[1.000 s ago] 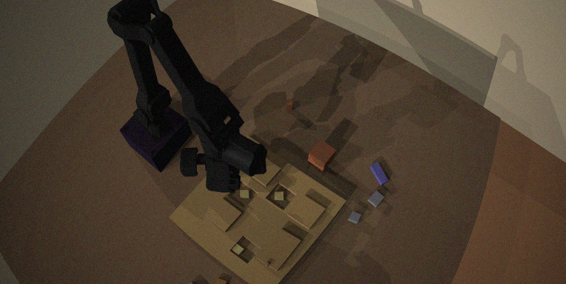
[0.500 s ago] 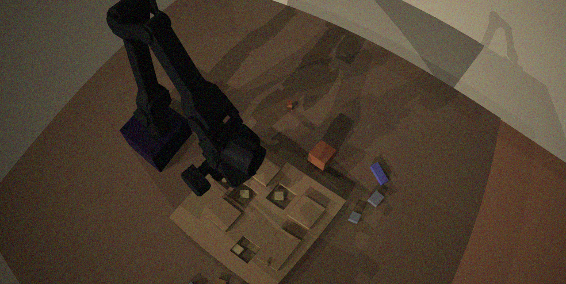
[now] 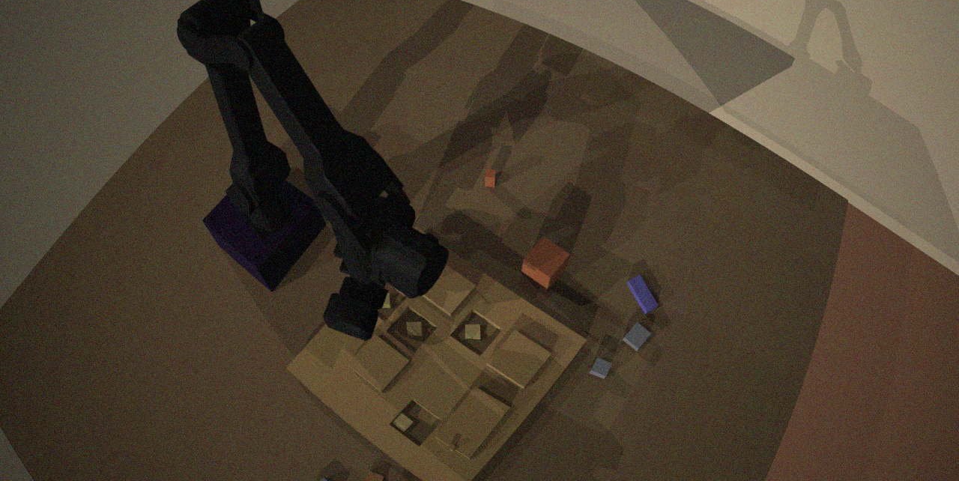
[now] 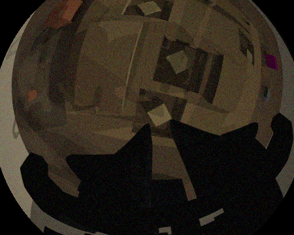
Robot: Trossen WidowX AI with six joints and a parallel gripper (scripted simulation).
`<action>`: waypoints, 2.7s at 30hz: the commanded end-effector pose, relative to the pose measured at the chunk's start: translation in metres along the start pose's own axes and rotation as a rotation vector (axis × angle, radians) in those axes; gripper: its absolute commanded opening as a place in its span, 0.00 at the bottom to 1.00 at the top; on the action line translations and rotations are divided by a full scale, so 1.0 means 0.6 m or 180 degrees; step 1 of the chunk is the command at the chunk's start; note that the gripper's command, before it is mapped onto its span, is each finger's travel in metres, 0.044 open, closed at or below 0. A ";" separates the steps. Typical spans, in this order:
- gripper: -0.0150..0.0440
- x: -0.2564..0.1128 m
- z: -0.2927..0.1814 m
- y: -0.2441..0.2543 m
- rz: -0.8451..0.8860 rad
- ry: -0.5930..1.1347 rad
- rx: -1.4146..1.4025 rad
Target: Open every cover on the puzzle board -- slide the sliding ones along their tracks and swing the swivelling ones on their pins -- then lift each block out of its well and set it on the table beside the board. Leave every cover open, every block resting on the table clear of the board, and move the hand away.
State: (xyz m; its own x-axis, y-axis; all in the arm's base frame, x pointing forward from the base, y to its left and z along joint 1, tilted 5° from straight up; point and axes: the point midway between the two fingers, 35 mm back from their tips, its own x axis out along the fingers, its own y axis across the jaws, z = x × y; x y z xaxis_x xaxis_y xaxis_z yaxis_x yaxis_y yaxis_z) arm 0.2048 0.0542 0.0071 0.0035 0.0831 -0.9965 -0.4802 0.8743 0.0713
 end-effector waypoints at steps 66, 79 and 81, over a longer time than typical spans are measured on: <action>0.50 -0.024 0.008 -0.001 -0.0026 -0.0066 -0.1098; 0.50 -0.004 0.009 -0.002 -0.0026 -0.0066 -0.1098; 0.50 -0.001 0.009 -0.002 -0.0026 -0.0066 -0.1098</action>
State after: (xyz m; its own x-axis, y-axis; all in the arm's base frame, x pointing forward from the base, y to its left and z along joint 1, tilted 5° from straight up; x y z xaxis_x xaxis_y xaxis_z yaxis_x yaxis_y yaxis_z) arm 0.2125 0.0557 0.0133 0.0338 0.0891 -0.9954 -0.7506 0.6598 0.0336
